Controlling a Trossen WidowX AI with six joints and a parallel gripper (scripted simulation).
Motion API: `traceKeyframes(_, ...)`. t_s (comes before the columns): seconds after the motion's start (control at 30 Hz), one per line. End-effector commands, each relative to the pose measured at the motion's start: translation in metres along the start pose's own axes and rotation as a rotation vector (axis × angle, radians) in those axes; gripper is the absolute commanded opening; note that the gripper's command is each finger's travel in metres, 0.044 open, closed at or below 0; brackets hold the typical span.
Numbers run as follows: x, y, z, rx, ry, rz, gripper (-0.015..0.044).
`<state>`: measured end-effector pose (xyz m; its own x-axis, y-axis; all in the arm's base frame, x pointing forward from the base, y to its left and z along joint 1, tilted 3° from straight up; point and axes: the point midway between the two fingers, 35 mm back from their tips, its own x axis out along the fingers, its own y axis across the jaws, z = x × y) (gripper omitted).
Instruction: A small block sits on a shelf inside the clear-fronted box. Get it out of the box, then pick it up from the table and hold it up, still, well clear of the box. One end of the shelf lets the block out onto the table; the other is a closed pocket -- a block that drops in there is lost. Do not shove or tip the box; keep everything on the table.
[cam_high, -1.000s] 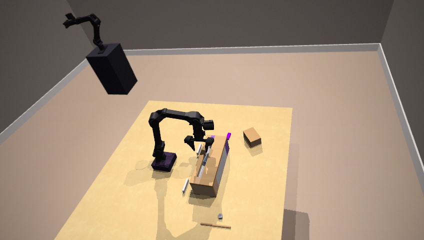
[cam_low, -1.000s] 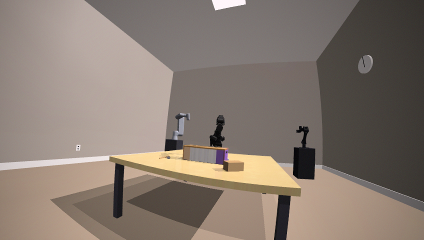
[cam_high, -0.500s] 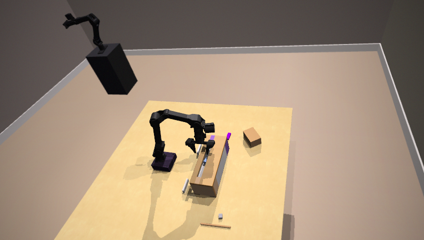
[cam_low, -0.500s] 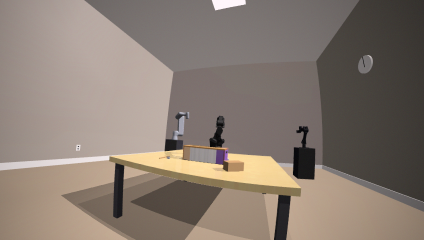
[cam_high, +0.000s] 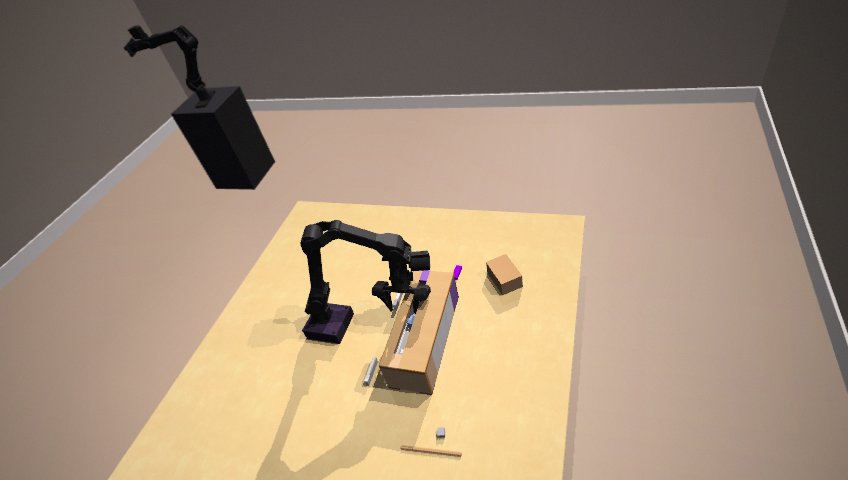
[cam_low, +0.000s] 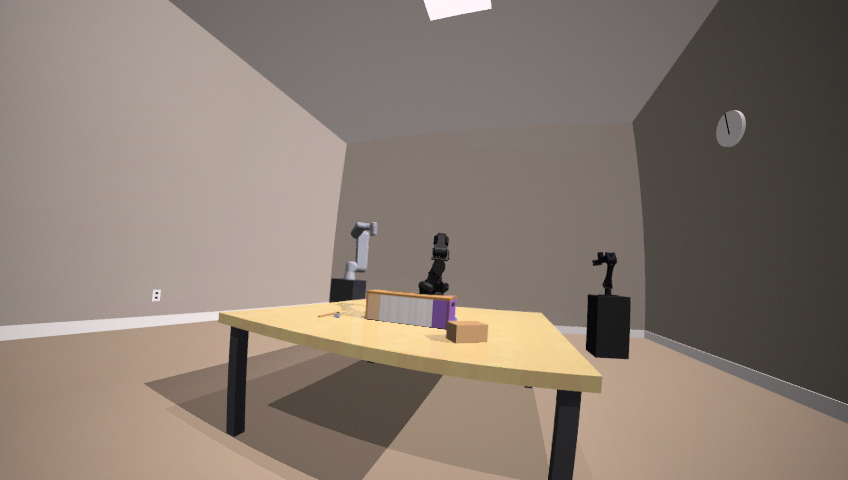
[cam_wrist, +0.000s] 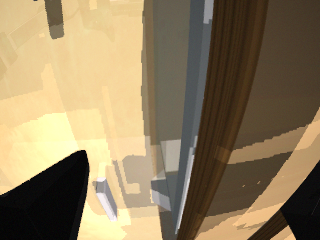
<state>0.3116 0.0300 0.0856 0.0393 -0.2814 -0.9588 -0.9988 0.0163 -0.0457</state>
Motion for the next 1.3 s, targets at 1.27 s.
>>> traceKeyframes(1.27, 0.029, 0.001, -0.077, -0.002, 0.009, 0.002, 0.0400)
